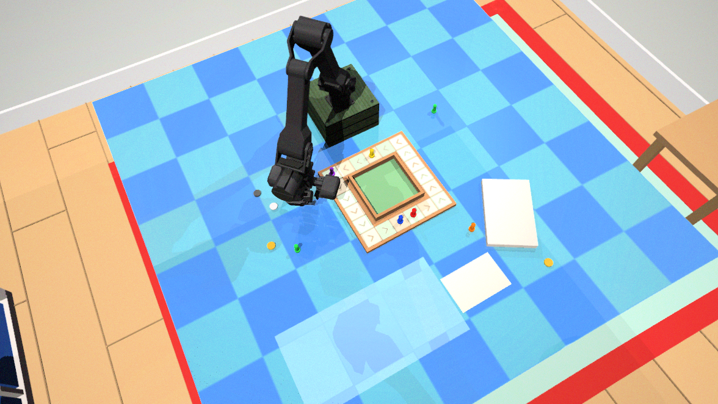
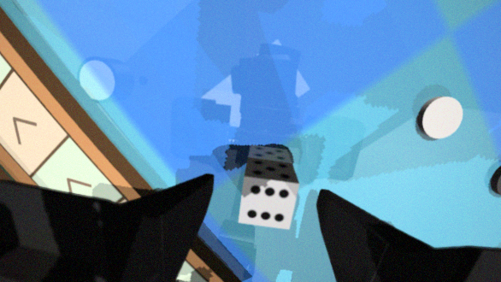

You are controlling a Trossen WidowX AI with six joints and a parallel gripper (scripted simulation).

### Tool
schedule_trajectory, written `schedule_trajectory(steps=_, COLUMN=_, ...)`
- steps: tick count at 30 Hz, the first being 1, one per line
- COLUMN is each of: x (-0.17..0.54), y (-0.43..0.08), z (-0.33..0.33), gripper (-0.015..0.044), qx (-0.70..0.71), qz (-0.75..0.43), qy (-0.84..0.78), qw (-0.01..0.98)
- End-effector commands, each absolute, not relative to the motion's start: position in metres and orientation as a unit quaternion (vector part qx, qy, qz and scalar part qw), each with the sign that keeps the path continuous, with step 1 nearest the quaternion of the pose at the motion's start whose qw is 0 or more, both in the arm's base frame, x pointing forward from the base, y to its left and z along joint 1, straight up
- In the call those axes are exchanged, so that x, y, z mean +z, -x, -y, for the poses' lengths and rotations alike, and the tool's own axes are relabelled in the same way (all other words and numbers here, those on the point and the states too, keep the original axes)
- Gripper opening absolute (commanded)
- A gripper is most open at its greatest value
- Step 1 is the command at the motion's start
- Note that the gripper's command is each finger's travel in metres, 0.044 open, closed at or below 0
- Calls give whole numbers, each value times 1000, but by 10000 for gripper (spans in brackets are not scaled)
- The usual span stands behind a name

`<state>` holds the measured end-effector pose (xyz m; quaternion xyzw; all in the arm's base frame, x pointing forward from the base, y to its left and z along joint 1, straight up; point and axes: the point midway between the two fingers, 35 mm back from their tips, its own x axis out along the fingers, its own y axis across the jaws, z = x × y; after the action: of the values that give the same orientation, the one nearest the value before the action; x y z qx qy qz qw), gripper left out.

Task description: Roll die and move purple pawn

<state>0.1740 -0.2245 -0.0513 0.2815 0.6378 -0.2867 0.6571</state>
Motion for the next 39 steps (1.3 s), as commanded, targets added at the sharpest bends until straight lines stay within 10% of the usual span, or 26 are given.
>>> schedule_trajectory(steps=1, x=-54, y=-174, z=225, gripper=275, qx=-288, qz=-637, qy=-282, qw=657)
schedule_trajectory(steps=16, x=-50, y=-174, z=225, gripper=0, qx=-288, qz=-637, qy=-282, qw=657)
schedule_trajectory(steps=39, x=68, y=-164, z=216, gripper=0, qx=-285, qz=-639, qy=-278, qw=658)
